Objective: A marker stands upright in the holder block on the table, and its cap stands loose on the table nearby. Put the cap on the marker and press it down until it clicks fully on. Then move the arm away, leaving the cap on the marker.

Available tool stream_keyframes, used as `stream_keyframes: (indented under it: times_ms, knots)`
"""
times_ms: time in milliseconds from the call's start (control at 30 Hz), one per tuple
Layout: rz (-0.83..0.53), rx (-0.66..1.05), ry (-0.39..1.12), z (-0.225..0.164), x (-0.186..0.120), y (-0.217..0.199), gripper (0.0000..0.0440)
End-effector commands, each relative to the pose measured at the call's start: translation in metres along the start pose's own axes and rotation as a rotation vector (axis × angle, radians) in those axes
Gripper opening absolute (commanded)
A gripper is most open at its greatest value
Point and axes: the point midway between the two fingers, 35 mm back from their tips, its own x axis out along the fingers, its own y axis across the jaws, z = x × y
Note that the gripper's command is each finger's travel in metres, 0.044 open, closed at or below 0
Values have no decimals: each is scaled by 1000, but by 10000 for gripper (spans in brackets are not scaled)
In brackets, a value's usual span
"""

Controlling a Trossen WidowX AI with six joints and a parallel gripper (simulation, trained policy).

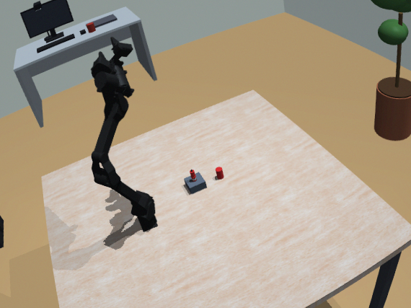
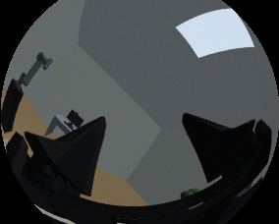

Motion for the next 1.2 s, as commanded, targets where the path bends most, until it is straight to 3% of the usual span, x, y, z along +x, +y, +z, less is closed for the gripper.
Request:
stream_keyframes:
  times_ms: [0, 233, 1167]
  knots:
    - [5, 4, 10, -3, 0, 1, 377]
    - [43, 31, 88, -23, 0, 9, 220]
    - [278, 125, 351, -92, -18, 56, 304]
